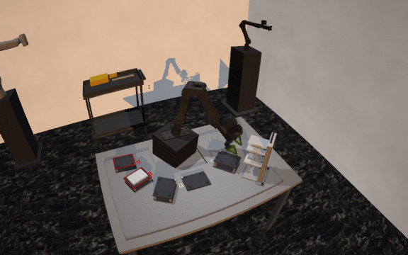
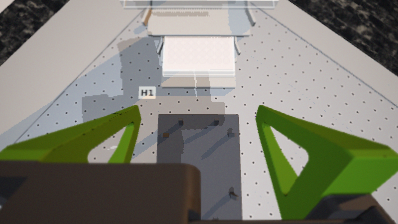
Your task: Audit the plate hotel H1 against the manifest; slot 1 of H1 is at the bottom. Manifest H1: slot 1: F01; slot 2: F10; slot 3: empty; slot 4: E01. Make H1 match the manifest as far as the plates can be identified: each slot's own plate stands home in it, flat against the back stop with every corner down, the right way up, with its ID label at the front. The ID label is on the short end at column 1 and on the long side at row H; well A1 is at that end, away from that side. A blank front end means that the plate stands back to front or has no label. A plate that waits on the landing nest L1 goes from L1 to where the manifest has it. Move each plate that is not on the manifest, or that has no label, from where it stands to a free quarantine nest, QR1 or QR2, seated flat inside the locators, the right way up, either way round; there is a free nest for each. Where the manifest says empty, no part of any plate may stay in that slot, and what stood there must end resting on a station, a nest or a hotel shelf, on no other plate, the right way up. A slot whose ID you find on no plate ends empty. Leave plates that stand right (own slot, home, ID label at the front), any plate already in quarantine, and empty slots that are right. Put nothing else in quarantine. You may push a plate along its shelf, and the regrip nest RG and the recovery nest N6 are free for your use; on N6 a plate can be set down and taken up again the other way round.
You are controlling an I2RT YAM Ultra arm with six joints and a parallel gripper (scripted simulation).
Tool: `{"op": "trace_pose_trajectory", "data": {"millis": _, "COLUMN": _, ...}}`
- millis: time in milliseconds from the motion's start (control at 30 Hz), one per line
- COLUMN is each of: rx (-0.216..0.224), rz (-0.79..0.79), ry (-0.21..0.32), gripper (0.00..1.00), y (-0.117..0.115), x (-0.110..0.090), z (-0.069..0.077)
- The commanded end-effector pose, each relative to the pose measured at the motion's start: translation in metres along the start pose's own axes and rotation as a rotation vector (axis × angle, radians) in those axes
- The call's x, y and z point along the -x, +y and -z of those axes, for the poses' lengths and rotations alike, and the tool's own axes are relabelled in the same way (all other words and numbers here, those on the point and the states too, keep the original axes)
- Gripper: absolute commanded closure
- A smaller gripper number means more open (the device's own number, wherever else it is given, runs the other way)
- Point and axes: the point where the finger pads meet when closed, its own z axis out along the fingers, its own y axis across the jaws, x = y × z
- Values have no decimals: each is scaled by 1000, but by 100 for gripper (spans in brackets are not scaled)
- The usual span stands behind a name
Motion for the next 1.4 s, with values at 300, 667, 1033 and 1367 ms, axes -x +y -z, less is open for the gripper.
{"op": "trace_pose_trajectory", "data": {"millis": 300, "rx": 2, "rz": -2, "ry": -20, "gripper": 0, "y": 0, "x": 8, "z": 2}}
{"op": "trace_pose_trajectory", "data": {"millis": 667, "rx": 2, "rz": -2, "ry": -20, "gripper": 0, "y": 0, "x": 8, "z": 2}}
{"op": "trace_pose_trajectory", "data": {"millis": 1033, "rx": 2, "rz": -2, "ry": -20, "gripper": 0, "y": 0, "x": -2, "z": 11}}
{"op": "trace_pose_trajectory", "data": {"millis": 1367, "rx": 2, "rz": -2, "ry": -19, "gripper": 0, "y": 0, "x": -14, "z": 22}}
